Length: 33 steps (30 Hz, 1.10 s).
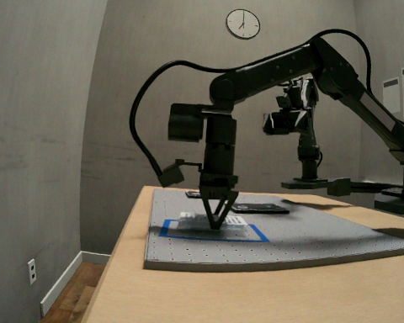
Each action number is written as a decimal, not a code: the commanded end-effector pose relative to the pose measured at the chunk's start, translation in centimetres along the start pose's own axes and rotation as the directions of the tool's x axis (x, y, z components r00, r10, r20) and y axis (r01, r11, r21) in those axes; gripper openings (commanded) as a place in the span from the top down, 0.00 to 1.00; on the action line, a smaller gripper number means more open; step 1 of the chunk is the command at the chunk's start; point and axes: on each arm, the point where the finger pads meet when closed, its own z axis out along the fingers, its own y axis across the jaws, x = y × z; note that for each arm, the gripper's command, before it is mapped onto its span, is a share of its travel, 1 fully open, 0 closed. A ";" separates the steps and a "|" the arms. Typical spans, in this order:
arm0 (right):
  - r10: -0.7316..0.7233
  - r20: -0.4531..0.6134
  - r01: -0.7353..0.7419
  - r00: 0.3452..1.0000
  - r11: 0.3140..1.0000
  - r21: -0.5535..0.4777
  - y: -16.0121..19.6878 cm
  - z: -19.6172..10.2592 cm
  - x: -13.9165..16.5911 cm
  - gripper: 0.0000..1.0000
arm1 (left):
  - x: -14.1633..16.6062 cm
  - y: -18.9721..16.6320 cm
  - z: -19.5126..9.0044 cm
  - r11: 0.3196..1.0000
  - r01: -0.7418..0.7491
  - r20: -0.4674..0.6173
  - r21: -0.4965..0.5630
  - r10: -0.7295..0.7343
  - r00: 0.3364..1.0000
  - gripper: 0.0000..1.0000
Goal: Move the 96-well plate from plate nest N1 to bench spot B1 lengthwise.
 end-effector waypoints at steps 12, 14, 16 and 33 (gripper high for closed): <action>0.000 0.002 0.000 1.000 1.000 -0.004 0.2 0.0 0.0 0.00 | -1.1 0.8 -2.5 1.000 0.017 0.051 0.010 -0.017 0.999 0.18; 0.000 0.002 0.000 1.000 1.000 -0.004 0.2 0.0 0.0 0.00 | -1.1 0.8 -2.5 1.000 0.017 0.051 0.010 -0.017 0.999 0.18; 0.000 0.002 0.000 1.000 1.000 -0.004 0.2 0.0 0.0 0.00 | -1.1 0.7 -2.5 1.000 0.016 0.051 0.010 -0.016 0.999 0.18; 0.000 0.002 0.000 1.000 1.000 -0.004 0.2 0.0 0.0 0.00 | -0.3 0.6 0.0 1.000 0.015 0.039 0.009 -0.015 0.999 0.18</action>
